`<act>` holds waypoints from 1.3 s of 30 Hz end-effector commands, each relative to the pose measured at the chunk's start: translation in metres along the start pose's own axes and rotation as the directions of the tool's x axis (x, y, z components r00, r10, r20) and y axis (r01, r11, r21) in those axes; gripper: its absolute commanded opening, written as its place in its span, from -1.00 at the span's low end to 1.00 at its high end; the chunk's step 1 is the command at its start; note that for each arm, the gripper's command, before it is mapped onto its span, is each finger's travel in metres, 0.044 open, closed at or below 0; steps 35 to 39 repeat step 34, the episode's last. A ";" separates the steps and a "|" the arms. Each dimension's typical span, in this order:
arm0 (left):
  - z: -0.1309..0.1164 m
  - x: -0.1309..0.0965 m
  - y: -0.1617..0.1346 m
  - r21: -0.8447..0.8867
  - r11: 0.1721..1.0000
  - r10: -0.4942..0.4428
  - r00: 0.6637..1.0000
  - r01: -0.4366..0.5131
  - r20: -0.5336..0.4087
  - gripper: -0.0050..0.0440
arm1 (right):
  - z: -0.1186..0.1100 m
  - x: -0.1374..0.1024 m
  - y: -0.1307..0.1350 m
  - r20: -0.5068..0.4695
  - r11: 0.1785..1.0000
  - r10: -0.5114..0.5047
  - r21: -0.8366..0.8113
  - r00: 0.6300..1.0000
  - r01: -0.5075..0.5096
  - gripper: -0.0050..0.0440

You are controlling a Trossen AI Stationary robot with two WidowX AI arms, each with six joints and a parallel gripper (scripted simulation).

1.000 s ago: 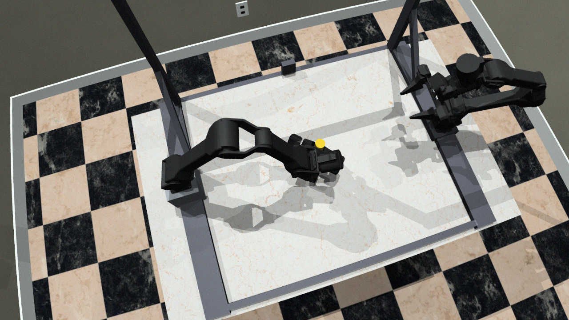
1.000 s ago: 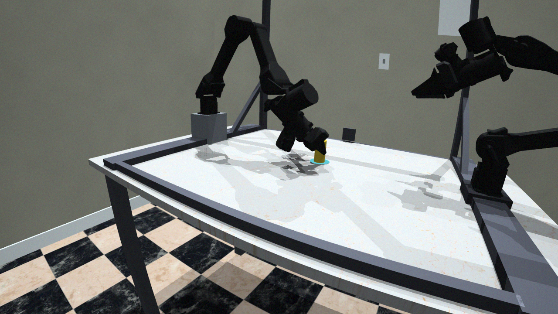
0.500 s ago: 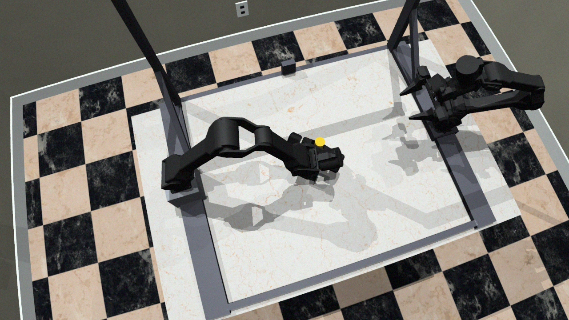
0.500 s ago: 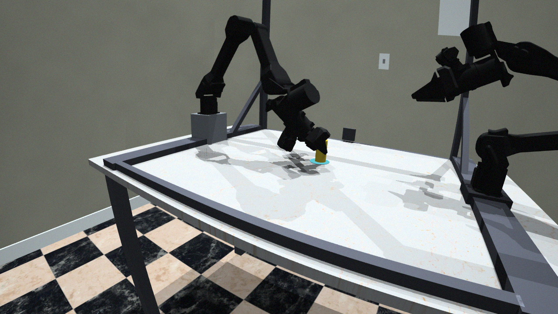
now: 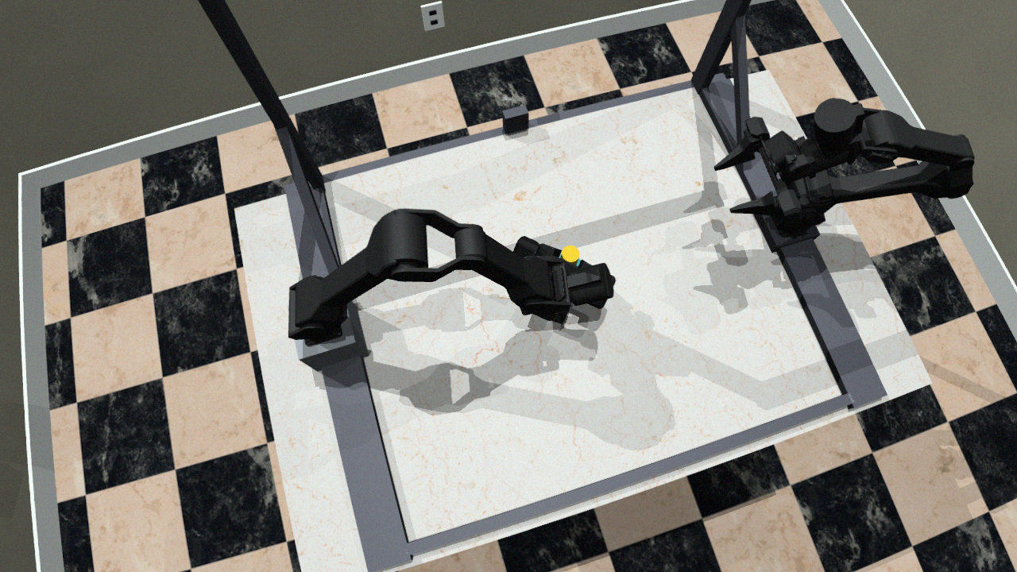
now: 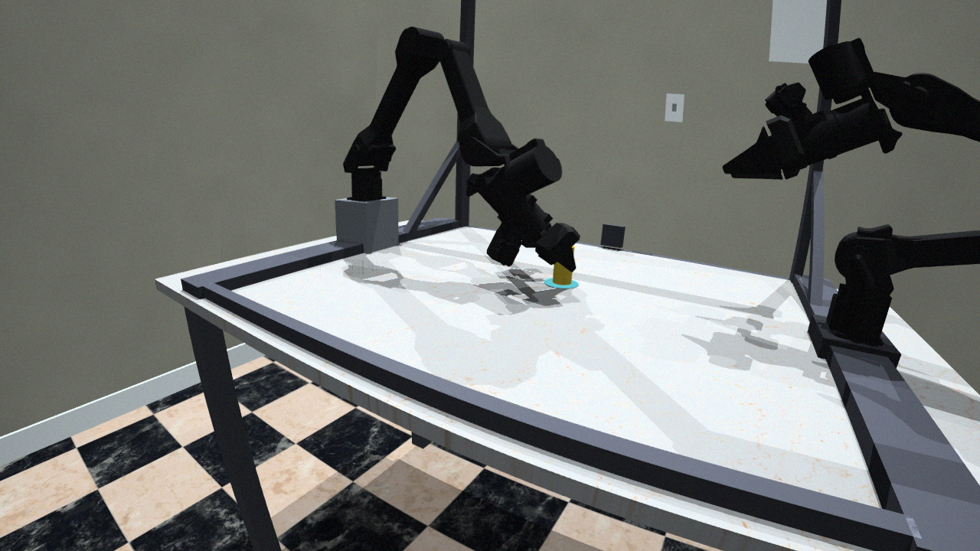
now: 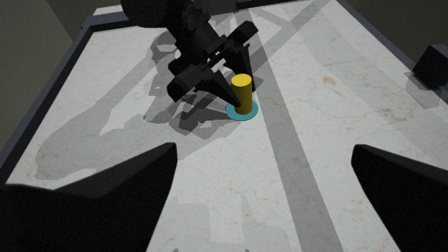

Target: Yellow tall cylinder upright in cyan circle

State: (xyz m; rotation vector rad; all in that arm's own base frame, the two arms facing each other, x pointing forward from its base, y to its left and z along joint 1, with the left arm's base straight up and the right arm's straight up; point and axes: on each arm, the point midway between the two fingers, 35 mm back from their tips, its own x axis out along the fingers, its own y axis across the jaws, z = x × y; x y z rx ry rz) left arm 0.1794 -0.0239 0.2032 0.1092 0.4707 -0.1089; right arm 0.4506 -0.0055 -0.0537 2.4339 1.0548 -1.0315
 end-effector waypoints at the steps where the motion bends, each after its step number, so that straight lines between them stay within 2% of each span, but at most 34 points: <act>1: 0.006 -0.002 0.002 -0.001 1.000 0.010 1.000 -0.010 0.016 0.84 | -0.014 -0.012 0.008 -0.028 0.999 0.026 -0.029 0.999 -0.027 0.23; 5: 0.006 -0.002 0.002 -0.001 1.000 0.010 1.000 -0.010 0.016 0.84 | -0.014 -0.028 0.008 -0.029 0.999 0.027 -0.031 0.999 -0.028 0.28; 11: 0.025 -0.005 0.013 -0.035 0.997 0.073 0.995 -0.071 0.066 0.84 | -0.012 -0.083 0.006 -0.027 0.999 0.027 -0.030 0.999 -0.028 0.28; 14: 0.031 -0.005 0.016 -0.038 0.995 0.092 0.993 -0.089 0.080 0.84 | -0.011 -0.100 0.005 -0.027 0.999 0.027 -0.030 0.999 -0.028 0.28; 39: 0.031 -0.006 0.015 -0.038 0.996 0.086 0.993 -0.083 0.083 0.84 | -0.007 -0.097 0.003 -0.020 1.000 0.016 -0.021 1.000 -0.016 0.28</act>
